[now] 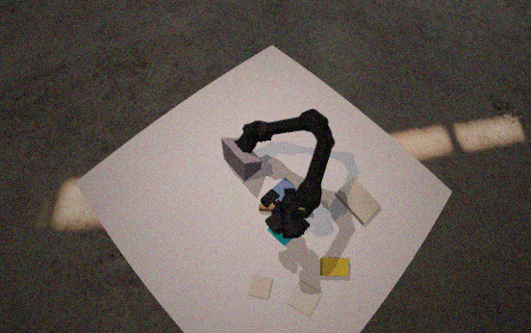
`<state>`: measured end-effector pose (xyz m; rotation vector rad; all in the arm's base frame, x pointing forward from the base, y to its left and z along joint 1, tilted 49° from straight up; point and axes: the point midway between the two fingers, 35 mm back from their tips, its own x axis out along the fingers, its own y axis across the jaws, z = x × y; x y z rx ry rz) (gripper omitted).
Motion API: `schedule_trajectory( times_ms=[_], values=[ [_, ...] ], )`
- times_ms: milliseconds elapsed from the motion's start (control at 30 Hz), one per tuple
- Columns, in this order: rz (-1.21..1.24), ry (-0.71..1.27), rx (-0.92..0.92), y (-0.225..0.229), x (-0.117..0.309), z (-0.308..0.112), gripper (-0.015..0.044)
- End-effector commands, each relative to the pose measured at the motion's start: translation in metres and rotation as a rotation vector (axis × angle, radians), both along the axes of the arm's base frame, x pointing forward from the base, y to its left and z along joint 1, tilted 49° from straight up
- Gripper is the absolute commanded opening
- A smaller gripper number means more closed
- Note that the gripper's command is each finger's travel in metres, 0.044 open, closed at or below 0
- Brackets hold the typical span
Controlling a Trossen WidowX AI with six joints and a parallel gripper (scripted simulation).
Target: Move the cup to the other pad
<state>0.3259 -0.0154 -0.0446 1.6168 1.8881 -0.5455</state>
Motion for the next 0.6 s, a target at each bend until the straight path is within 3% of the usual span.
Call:
schedule_trajectory(
  times_ms=[0,567],
  values=[
    [-0.005,0.007,0.005,0.005,-0.001,-0.006,0.0000],
    [-0.005,0.007,0.007,0.027,-0.003,-0.027,0.0000]
  ],
)
